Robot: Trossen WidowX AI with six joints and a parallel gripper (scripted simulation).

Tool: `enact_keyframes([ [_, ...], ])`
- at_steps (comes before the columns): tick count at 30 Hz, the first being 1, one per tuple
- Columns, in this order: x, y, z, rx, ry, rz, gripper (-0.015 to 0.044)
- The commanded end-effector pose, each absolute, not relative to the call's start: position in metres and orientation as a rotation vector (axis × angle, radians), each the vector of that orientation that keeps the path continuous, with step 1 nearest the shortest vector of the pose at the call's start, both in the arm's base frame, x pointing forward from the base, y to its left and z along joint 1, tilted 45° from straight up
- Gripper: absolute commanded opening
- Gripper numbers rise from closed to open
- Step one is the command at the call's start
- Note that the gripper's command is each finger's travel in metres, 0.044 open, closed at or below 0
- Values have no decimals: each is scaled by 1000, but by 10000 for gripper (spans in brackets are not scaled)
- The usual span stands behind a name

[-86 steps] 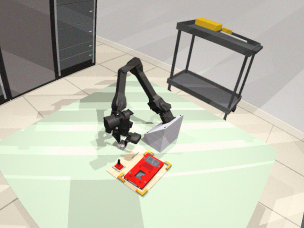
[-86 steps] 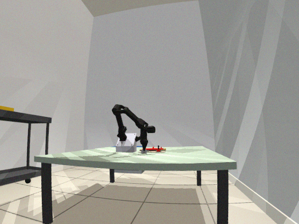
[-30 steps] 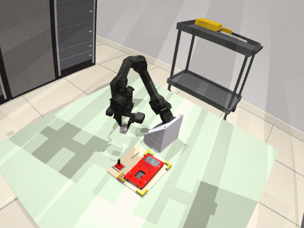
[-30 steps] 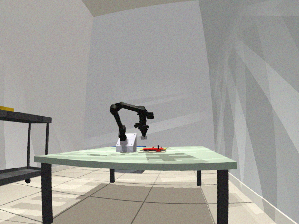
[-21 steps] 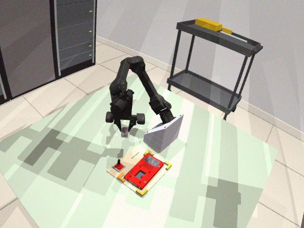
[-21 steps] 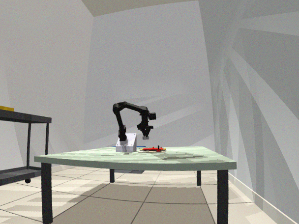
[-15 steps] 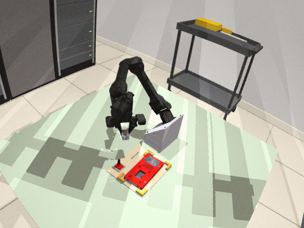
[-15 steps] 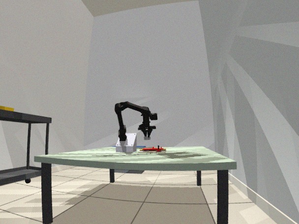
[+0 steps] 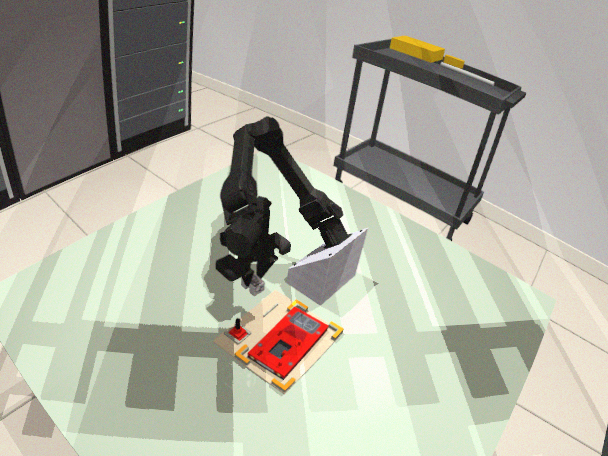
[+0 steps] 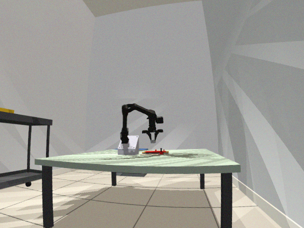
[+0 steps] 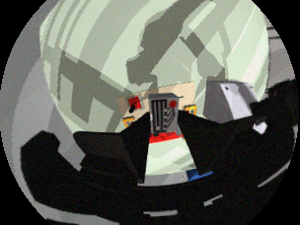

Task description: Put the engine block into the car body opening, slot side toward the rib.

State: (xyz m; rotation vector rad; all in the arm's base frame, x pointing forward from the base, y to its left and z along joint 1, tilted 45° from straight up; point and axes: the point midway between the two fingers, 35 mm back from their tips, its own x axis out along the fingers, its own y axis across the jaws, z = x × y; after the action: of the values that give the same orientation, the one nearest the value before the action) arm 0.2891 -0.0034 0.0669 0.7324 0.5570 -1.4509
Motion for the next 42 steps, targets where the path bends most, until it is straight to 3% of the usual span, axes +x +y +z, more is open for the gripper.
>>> enact_keyframes([
  [1,296,3,54,601,672,-1394,0],
  [42,332,46,-56,-542,1417,-649,0],
])
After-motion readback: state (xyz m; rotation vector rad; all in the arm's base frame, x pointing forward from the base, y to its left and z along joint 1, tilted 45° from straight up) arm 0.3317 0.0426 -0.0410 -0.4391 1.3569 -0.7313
